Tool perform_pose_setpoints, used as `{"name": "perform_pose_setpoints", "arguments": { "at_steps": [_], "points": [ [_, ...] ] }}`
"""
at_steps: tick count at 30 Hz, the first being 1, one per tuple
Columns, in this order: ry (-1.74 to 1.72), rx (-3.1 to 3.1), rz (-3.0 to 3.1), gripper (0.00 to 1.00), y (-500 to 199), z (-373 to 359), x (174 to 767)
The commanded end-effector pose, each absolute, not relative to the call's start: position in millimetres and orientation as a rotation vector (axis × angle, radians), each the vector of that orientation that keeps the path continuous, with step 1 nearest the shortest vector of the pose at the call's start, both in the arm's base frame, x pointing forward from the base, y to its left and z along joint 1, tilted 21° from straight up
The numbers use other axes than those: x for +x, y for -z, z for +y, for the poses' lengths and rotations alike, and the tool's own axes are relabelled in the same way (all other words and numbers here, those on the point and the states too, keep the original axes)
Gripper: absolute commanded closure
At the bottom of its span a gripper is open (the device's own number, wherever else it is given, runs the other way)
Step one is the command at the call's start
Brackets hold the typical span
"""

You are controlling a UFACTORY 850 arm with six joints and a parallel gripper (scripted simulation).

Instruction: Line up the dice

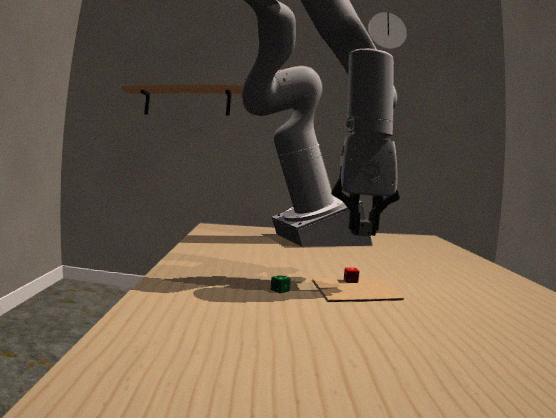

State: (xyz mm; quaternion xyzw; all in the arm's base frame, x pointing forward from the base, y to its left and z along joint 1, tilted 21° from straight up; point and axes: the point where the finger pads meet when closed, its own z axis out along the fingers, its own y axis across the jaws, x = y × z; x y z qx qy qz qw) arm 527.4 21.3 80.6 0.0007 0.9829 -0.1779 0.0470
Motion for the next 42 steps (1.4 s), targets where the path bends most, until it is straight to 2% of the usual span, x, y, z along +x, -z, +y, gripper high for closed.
{"name": "perform_pose_setpoints", "arguments": {
  "at_steps": [1, 26, 42],
  "points": [
    [0.542, 0.002, 2.998, 0.79, -79.1, 20.8, 528.3],
    [0.542, 0.002, 2.998, 0.79, 0.3, -9.5, 537.1],
    [0.542, 0.002, 2.998, 0.79, 6.7, -11.9, 537.8]
  ]
}}
